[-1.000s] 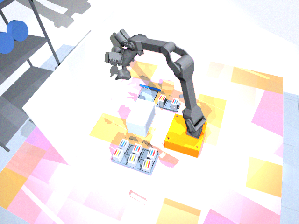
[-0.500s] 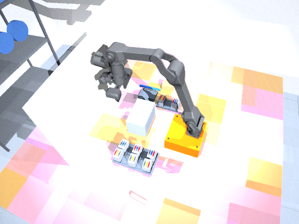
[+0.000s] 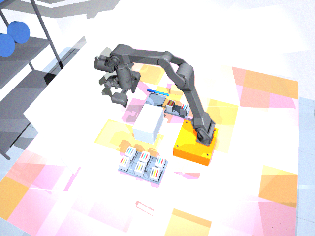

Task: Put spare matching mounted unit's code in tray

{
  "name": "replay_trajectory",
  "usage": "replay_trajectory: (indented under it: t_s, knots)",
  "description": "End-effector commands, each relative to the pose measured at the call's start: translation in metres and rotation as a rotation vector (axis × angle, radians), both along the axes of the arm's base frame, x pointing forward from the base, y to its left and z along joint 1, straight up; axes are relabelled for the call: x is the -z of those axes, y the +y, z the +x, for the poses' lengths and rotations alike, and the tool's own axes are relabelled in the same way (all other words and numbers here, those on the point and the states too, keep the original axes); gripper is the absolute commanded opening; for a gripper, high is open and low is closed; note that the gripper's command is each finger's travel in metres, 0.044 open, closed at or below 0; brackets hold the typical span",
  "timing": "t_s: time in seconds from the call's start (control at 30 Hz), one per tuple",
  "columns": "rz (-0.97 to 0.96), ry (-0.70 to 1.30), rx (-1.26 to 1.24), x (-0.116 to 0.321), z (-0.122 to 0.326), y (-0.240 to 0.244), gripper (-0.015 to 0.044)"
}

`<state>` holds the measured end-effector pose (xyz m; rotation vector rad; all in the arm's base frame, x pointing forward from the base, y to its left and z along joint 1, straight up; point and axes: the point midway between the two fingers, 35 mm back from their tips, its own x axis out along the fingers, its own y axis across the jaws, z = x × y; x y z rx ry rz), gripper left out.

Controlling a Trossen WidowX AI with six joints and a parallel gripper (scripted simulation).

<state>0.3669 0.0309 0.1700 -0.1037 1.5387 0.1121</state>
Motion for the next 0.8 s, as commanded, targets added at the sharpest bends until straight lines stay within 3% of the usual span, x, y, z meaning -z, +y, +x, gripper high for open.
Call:
replay_trajectory:
  t_s: [0.0, 0.17, 0.5, 0.67, 0.77]
  knots:
    - [-0.004, -0.002, 0.007, -0.001, 0.000, -0.001, 0.0440]
    - [-0.005, -0.002, -0.059, 0.001, -0.002, 0.011, 0.0440]
    - [-0.020, -0.008, -1.017, 0.039, -0.076, 0.161, 0.0440]
    - [-0.026, -0.013, -1.477, 0.058, -0.135, 0.212, 0.0440]
    - [-0.028, -0.015, -1.602, 0.064, -0.153, 0.223, 0.0440]
